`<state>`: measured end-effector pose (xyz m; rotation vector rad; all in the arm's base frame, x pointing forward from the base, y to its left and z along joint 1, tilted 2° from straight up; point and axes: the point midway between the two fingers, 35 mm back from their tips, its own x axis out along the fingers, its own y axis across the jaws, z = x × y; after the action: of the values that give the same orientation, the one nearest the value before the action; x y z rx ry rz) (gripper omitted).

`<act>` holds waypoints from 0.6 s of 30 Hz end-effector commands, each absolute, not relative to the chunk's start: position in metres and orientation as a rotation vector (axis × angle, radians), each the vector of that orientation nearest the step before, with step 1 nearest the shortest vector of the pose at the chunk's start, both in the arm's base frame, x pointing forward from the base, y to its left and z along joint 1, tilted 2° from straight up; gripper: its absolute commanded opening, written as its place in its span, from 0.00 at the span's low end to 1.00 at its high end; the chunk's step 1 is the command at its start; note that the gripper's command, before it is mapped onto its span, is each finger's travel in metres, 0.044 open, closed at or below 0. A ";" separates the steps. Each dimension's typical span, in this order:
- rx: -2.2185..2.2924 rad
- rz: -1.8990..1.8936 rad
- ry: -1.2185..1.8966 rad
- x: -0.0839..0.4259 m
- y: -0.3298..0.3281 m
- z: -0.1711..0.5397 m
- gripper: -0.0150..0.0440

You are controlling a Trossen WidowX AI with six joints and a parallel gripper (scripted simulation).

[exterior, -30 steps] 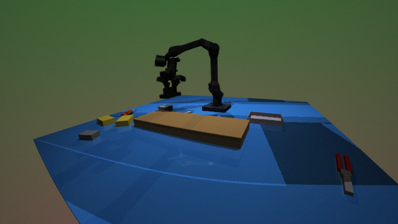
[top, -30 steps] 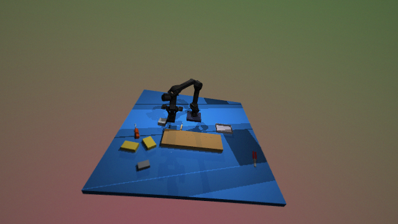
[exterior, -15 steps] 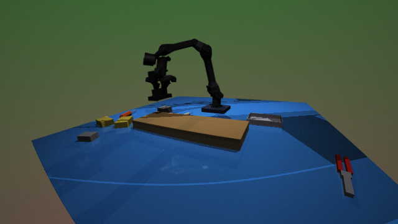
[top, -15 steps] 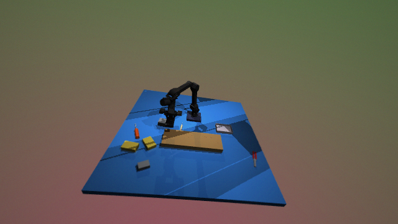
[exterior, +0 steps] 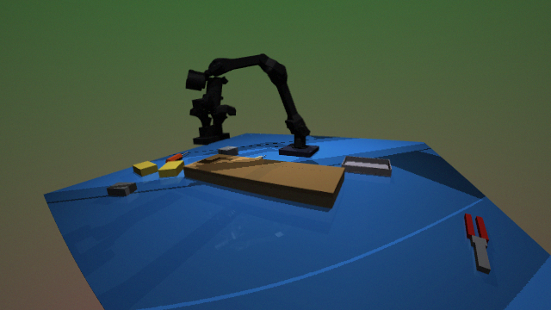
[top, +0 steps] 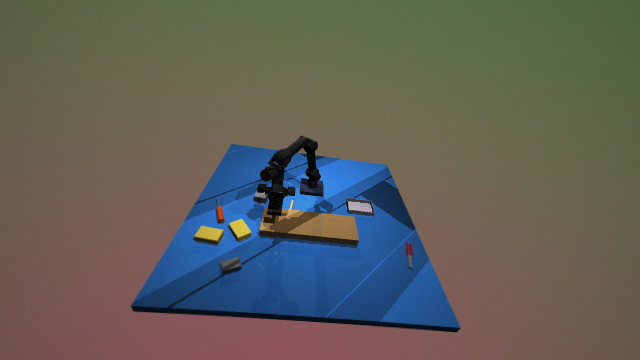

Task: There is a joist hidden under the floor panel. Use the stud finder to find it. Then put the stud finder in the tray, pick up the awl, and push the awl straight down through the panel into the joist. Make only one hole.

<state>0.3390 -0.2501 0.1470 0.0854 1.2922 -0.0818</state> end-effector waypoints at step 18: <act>0.090 -0.098 1.289 0.342 -0.253 0.126 0.25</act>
<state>0.3412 -0.2525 0.1287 0.0882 1.2916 -0.0903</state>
